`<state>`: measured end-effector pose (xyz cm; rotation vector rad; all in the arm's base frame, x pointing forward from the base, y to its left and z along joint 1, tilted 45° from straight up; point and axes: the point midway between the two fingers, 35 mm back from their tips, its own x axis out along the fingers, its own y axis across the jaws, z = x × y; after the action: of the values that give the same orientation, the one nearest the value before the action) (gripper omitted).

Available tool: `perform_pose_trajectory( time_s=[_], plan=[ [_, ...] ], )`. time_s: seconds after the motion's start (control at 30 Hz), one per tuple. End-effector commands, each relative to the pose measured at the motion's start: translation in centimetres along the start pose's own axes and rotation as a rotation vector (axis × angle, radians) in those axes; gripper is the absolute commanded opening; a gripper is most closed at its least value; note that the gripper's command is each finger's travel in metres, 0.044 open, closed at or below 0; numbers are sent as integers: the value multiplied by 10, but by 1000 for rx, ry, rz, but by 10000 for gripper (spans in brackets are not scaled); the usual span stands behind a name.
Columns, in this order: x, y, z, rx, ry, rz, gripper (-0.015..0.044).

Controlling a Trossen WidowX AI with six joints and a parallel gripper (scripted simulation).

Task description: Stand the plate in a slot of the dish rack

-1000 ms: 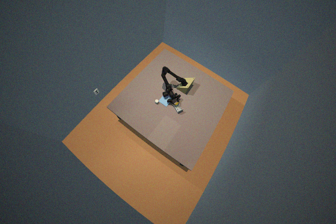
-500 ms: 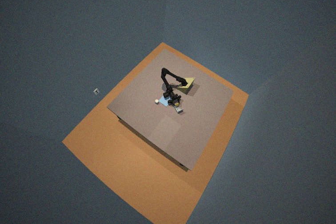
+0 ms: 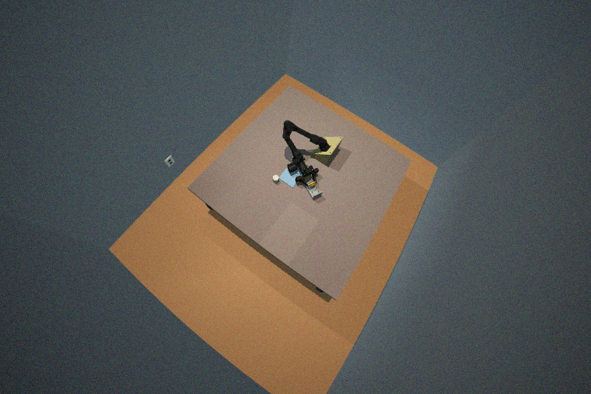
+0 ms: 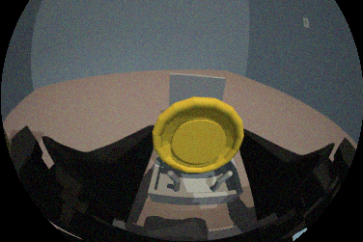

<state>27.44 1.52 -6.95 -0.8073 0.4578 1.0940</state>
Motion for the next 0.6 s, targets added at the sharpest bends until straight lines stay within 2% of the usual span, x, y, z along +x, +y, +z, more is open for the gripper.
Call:
perform_pose_trajectory(
  time_s=[0.0,0.47,0.57],
  plan=[
    [0,0,0,3,1,1,26],
    [0,0,0,0,0,0,394],
    [0,0,0,0,0,0,400]
  ],
)
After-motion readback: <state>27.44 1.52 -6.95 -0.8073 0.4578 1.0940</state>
